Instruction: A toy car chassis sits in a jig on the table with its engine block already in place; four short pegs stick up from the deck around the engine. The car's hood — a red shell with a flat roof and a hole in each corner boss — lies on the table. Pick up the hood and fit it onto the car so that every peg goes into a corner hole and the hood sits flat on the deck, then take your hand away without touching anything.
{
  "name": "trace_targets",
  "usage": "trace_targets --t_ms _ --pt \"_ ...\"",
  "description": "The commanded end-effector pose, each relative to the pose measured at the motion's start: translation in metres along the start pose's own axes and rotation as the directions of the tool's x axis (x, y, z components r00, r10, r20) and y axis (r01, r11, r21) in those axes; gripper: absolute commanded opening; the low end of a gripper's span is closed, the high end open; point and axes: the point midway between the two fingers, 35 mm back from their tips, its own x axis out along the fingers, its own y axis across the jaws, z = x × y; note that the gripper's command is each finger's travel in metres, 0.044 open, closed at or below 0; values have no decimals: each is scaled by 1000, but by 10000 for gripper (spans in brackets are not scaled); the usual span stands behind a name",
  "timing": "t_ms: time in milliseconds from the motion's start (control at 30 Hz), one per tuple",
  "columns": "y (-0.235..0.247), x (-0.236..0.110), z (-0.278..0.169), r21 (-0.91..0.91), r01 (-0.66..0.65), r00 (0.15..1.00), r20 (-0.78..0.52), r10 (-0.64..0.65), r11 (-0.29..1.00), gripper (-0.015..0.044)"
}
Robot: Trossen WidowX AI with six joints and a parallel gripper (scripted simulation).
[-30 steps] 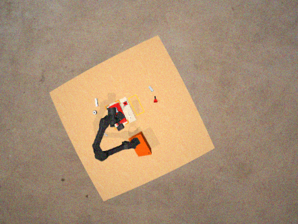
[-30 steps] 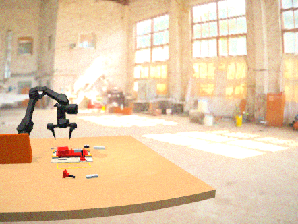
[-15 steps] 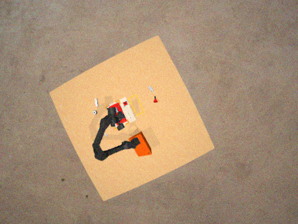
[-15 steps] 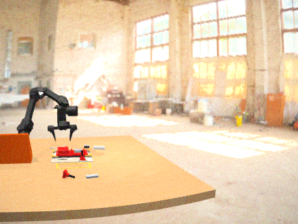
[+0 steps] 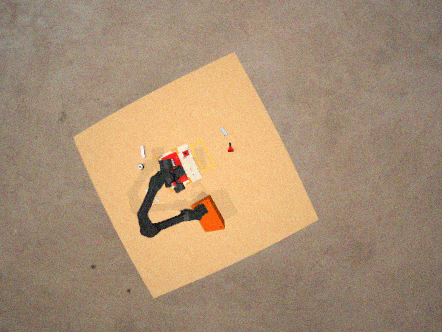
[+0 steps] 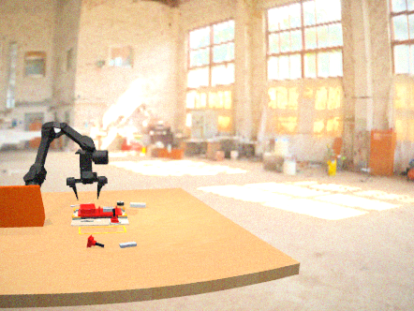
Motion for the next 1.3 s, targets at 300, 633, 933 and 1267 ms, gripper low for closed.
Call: trace_targets --t_ms 300,633,933,1267 --pt "-2 15 -1 9 5 1000 -8 -5 1000 440" --pt "-3 24 -2 9 6 1000 -9 -6 1000 440" --pt "-3 28 -3 9 6 1000 -10 -6 1000 440" --pt "-3 33 -3 9 6 1000 -10 -6 1000 440"
